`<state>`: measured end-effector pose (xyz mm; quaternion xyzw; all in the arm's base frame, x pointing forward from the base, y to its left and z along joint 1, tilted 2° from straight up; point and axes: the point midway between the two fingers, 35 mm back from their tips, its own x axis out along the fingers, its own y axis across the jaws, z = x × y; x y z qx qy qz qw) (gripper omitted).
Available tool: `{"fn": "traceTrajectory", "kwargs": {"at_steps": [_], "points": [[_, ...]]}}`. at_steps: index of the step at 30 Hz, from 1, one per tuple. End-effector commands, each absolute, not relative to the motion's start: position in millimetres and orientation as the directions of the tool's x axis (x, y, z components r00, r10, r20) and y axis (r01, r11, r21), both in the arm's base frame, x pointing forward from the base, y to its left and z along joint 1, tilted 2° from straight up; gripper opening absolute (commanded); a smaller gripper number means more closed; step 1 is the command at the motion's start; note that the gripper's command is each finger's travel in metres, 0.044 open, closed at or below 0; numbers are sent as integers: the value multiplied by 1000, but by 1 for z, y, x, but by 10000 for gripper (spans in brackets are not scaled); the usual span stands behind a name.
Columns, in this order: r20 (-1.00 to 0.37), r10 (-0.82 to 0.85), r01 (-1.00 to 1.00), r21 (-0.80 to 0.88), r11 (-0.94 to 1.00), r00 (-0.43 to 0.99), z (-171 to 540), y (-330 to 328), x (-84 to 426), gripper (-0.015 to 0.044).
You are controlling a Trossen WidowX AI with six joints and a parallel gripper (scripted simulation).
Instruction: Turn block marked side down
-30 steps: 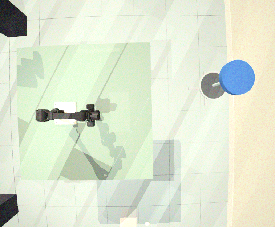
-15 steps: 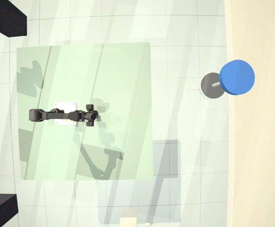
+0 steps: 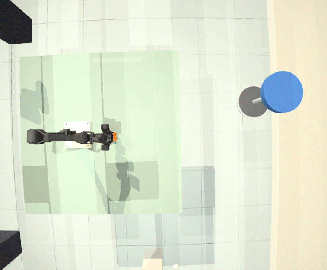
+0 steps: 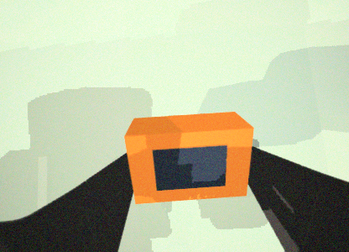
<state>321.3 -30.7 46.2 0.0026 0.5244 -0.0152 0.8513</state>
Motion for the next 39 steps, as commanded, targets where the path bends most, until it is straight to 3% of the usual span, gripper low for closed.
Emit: {"fn": "traceTrajectory", "kwargs": {"at_steps": [1, 39], "points": [[-863, -22, 22, -13, 1000, 504, 48, -30, 320, 0], [-546, -26, 25, -9, 1000, 837, 7, -33, 333, 0]]}}
